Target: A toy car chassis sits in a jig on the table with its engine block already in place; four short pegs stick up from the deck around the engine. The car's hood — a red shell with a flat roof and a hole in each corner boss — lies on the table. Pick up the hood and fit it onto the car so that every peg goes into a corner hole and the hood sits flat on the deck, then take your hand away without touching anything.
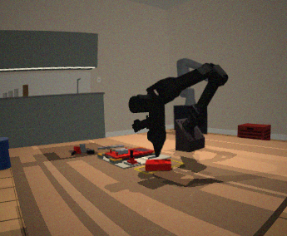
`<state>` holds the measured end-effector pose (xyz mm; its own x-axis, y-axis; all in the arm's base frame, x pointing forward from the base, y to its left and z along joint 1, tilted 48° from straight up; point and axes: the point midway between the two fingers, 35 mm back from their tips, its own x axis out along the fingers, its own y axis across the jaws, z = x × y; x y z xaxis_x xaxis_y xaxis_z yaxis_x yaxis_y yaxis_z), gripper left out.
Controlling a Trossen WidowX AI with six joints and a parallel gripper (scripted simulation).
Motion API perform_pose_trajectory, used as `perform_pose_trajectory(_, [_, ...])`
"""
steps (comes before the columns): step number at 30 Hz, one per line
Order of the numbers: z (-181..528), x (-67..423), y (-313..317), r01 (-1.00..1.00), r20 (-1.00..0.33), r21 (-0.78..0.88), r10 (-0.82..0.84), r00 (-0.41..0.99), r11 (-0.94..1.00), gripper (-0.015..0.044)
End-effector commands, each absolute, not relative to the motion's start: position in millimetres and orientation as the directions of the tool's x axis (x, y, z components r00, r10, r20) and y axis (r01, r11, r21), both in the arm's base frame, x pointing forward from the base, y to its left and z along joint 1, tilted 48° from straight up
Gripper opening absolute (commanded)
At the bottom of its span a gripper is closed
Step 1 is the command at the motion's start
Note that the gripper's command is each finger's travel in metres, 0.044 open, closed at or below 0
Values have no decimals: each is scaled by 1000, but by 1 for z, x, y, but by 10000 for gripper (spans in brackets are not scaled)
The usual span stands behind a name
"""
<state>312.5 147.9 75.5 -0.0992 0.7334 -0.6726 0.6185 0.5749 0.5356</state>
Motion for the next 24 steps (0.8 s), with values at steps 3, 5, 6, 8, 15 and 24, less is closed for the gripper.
perform_pose_trajectory(3, [71, 310, 151, 626, -670, 530, 735, -104, 572, 440])
perform_pose_trajectory(5, [71, 310, 152, 626, -670, 530, 735, -104, 572, 440])
perform_pose_trajectory(6, [70, 310, 153, 626, -670, 530, 735, -104, 572, 440])
perform_pose_trajectory(8, [69, 310, 154, 626, -670, 530, 735, -104, 572, 440])
perform_pose_trajectory(15, [67, 309, 157, 626, -669, 530, 736, -104, 571, 440])
perform_pose_trajectory(24, [63, 308, 161, 626, -669, 531, 736, -105, 571, 440])
